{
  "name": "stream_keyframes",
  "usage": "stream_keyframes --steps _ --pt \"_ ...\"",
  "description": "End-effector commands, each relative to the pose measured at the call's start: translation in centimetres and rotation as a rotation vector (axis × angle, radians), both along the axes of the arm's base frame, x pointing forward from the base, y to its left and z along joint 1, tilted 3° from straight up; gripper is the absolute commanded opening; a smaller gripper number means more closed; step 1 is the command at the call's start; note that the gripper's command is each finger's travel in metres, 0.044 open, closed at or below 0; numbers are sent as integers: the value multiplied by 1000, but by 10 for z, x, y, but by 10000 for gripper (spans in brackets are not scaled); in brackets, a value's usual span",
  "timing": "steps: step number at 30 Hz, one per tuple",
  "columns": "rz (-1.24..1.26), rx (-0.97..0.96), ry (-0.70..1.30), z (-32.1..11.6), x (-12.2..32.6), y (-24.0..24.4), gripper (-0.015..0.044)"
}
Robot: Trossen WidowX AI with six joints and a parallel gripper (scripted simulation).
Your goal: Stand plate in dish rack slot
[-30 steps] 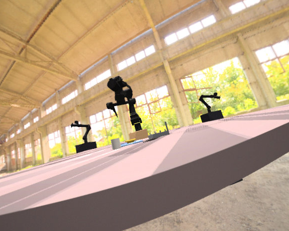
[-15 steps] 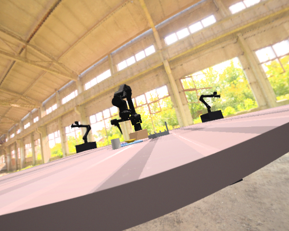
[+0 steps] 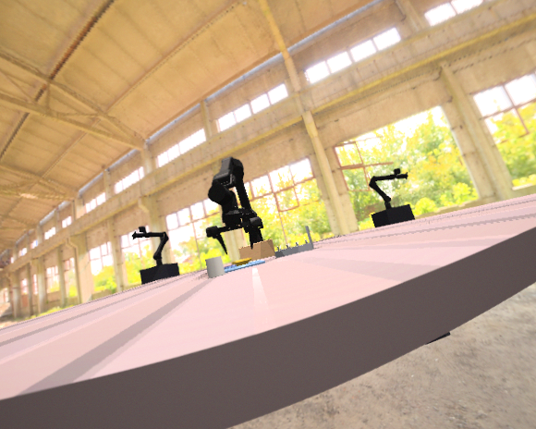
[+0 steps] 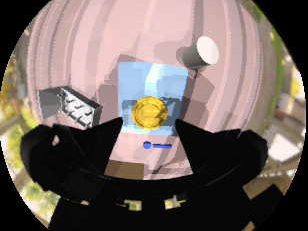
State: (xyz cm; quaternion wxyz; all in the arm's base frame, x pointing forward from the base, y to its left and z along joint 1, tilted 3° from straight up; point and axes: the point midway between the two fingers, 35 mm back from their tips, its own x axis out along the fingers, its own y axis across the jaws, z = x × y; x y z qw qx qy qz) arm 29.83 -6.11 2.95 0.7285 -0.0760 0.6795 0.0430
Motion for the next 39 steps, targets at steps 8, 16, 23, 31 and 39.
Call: stream_keyframes --steps 8,16,23,31,39 --pt "-3 -5 2 -18 0 -2 400" --pt "-3 -5 2 -31 0 -2 400" --pt "-3 -5 2 -41 0 -2 400" --pt "-3 -5 2 -41 -1 -2 378" --pt "-3 -5 2 -41 -1 -2 331"
